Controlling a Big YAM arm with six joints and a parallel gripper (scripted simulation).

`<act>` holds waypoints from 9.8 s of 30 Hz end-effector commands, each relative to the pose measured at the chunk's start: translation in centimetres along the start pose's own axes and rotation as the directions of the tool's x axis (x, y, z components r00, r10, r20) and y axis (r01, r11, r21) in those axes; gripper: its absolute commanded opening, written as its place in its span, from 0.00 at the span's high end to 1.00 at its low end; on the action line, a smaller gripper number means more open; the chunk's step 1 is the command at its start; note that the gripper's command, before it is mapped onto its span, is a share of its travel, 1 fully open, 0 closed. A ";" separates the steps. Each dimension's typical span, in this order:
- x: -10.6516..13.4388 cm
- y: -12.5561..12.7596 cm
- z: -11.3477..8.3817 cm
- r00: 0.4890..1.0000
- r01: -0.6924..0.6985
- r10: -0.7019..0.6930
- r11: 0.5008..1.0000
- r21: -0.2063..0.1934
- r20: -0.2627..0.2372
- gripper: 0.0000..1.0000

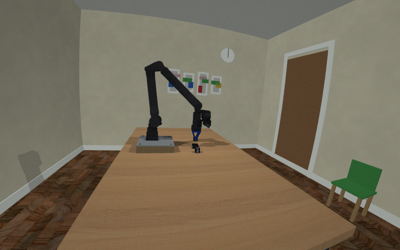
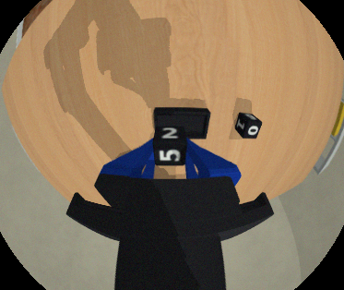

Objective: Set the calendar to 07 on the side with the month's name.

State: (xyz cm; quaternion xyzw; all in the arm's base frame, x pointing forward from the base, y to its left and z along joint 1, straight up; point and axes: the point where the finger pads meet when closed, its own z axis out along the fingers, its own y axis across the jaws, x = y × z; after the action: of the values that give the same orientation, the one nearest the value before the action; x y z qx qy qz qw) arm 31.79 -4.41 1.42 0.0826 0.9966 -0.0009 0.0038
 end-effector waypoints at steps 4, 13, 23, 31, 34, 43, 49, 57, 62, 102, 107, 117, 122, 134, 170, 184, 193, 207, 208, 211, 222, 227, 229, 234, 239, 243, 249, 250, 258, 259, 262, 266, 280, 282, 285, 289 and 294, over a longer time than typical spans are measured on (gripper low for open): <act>-0.9 -0.2 -0.7 1.000 0.001 -0.001 1.000 -0.002 0.030 0.72; -0.9 -0.2 -0.7 1.000 0.002 -0.002 1.000 -0.002 0.030 0.72; -0.7 -0.1 -0.7 1.000 0.006 -0.006 1.000 -0.002 0.029 0.72; -0.7 0.0 -0.7 1.000 0.007 -0.007 1.000 -0.002 0.028 0.72; -0.7 0.0 -0.7 1.000 0.007 -0.007 1.000 -0.002 0.028 0.72; -0.7 0.0 -0.7 1.000 0.007 -0.007 1.000 -0.002 0.028 0.72; -0.7 0.0 -0.7 1.000 0.007 -0.007 1.000 -0.002 0.028 0.72; -0.7 0.0 -0.7 0.999 0.009 -0.009 1.000 -0.002 0.030 0.72; -0.8 0.1 -0.8 0.999 0.012 -0.012 1.000 -0.002 0.034 0.72; -1.0 0.3 -0.9 0.999 0.017 -0.017 1.000 -0.002 0.035 0.72; -1.0 0.3 -0.9 0.999 0.017 -0.017 1.000 -0.002 0.036 0.72; -1.0 0.3 -0.9 0.999 0.017 -0.017 1.000 -0.002 0.036 0.72; -1.0 0.3 -0.9 0.999 0.017 -0.017 1.000 -0.002 0.036 0.72; -0.7 0.3 -0.2 1.000 0.017 -0.017 1.000 -0.002 0.022 0.72; -0.3 0.3 2.5 1.000 0.017 -0.017 1.000 -0.001 0.005 0.72; -0.8 0.3 2.2 1.000 0.017 -0.017 1.000 -0.002 0.023 0.72; -0.8 0.3 2.2 1.000 0.017 -0.017 1.000 -0.002 0.023 0.72; -0.5 0.3 2.6 1.000 0.017 -0.017 1.000 -0.001 0.012 0.72; -0.4 0.3 2.7 1.000 0.017 -0.017 1.000 -0.001 0.010 0.72; -0.8 0.3 2.6 1.000 0.017 -0.017 1.000 -0.002 0.019 0.72; -0.7 0.3 3.1 1.000 0.017 -0.017 1.000 -0.002 0.017 0.72; -0.6 0.3 3.4 1.000 0.017 -0.017 1.000 -0.001 0.015 0.72; -0.8 0.3 3.2 1.000 0.017 -0.017 1.000 -0.002 0.022 0.72; -0.3 0.3 3.7 1.000 0.017 -0.017 1.000 -0.001 0.008 0.72; -1.3 0.3 2.9 0.999 0.017 -0.017 1.000 -0.002 0.037 0.72; -1.1 0.3 3.1 0.999 0.017 -0.017 1.000 -0.002 0.028 0.72; -1.1 0.3 3.1 0.999 0.017 -0.017 1.000 -0.002 0.028 0.72; -1.1 0.3 3.1 0.999 0.017 -0.017 1.000 -0.002 0.028 0.72; -1.1 0.3 3.1 0.999 0.017 -0.017 1.000 -0.002 0.028 0.72; -1.1 0.3 3.1 0.999 0.017 -0.017 1.000 -0.002 0.028 0.72; -1.1 0.3 3.1 0.999 0.017 -0.017 1.000 -0.002 0.028 0.72; -1.1 0.3 3.1 0.999 0.017 -0.017 1.000 -0.002 0.028 0.72; -1.1 0.3 3.1 0.999 0.017 -0.017 1.000 -0.002 0.028 0.72; -1.1 0.3 3.1 0.999 0.017 -0.017 1.000 -0.002 0.028 0.72; -1.1 0.3 3.1 0.999 0.017 -0.017 1.000 -0.002 0.028 0.72; -1.1 0.3 3.1 0.999 0.017 -0.017 1.000 -0.002 0.028 0.72; -1.1 0.3 3.1 0.999 0.017 -0.017 1.000 -0.002 0.028 0.72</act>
State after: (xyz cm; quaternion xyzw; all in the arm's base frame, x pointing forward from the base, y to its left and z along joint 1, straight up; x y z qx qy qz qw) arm 31.77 -4.40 -2.18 0.0823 0.9966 -0.0009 0.0041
